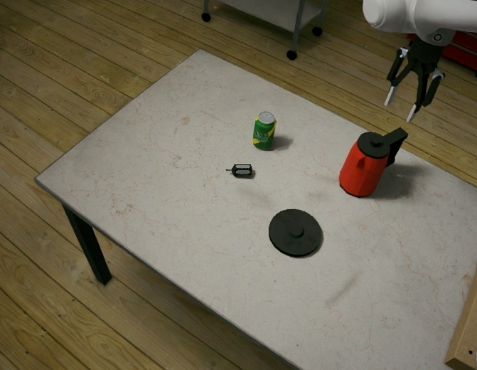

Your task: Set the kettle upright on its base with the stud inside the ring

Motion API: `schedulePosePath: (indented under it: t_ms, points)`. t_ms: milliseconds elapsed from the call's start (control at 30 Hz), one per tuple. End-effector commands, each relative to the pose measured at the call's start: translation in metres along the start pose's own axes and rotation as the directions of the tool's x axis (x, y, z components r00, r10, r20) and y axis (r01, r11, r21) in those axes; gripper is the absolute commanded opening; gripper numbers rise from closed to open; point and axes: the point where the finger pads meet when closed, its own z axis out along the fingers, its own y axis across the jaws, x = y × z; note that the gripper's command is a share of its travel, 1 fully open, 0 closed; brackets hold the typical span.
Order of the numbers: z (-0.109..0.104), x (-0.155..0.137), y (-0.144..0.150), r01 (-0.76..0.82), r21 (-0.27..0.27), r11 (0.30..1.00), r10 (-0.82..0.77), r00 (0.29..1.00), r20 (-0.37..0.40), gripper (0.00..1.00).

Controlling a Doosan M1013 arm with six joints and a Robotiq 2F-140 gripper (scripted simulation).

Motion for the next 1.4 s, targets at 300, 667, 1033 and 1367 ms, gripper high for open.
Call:
schedulePosePath:
  t_ms: [300, 667, 1033, 1367]
  points:
    - [0.0002, 0.0132, 0.0018, -0.087, 0.005, 0.996, 0.087, 0.996, 0.001, 0.52]
    - [0.0003, 0.0138, 0.0019, -0.092, 0.005, 0.996, 0.092, 0.996, 0.001, 0.52]
    - [0.0003, 0.0138, 0.0019, -0.092, 0.005, 0.996, 0.092, 0.996, 0.001, 0.52]
    - [0.0003, 0.0138, 0.0019, -0.092, 0.005, 0.996, 0.092, 0.996, 0.001, 0.52]
